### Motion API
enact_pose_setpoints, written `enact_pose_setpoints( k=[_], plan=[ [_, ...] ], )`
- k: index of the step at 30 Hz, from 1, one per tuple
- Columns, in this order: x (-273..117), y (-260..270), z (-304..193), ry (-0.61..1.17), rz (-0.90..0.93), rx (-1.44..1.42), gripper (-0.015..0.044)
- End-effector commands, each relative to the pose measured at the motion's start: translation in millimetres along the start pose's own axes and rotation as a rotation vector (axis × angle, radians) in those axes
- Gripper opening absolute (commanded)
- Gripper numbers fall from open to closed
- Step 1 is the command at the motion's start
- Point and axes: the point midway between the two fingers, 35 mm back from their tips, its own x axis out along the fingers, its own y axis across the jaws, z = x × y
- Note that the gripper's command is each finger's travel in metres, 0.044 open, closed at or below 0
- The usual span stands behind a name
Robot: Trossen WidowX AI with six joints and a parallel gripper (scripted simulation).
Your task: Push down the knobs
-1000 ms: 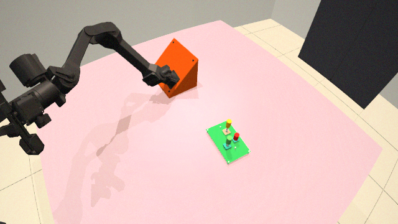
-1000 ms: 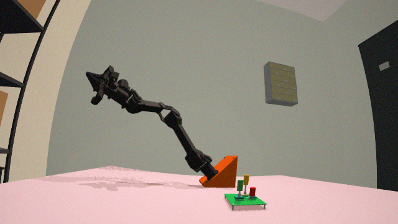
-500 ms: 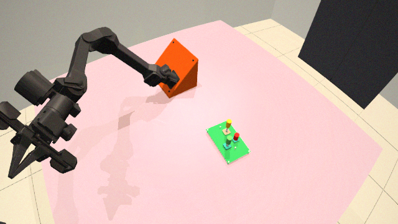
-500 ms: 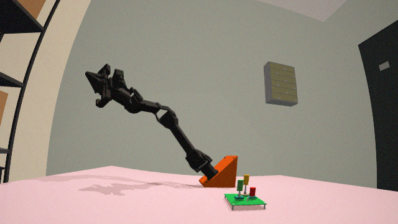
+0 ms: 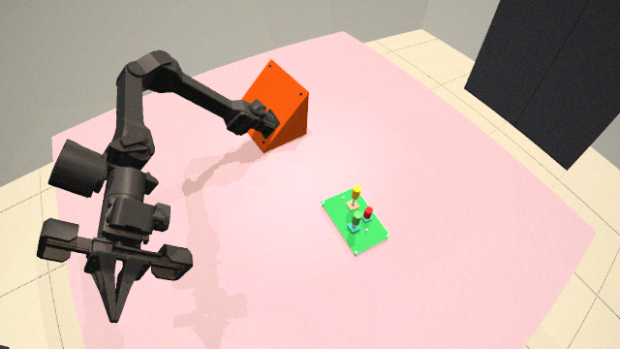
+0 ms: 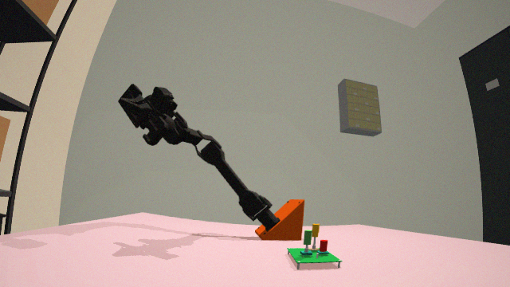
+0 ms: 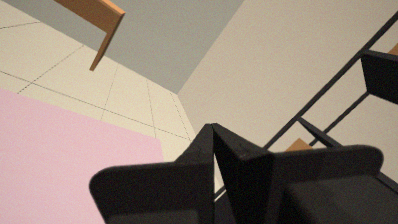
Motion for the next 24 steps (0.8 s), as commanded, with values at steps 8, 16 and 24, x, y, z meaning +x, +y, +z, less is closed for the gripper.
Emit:
enact_pose_setpoints(
  k=[8,16,24],
  plan=[
    [16,92,39,-0.016,0.292,0.218,0.0000],
    [14,155,64,0.052,0.495,0.379,0.0000],
    [0,219,88,0.171,0.703,0.504,0.0000]
  ],
)
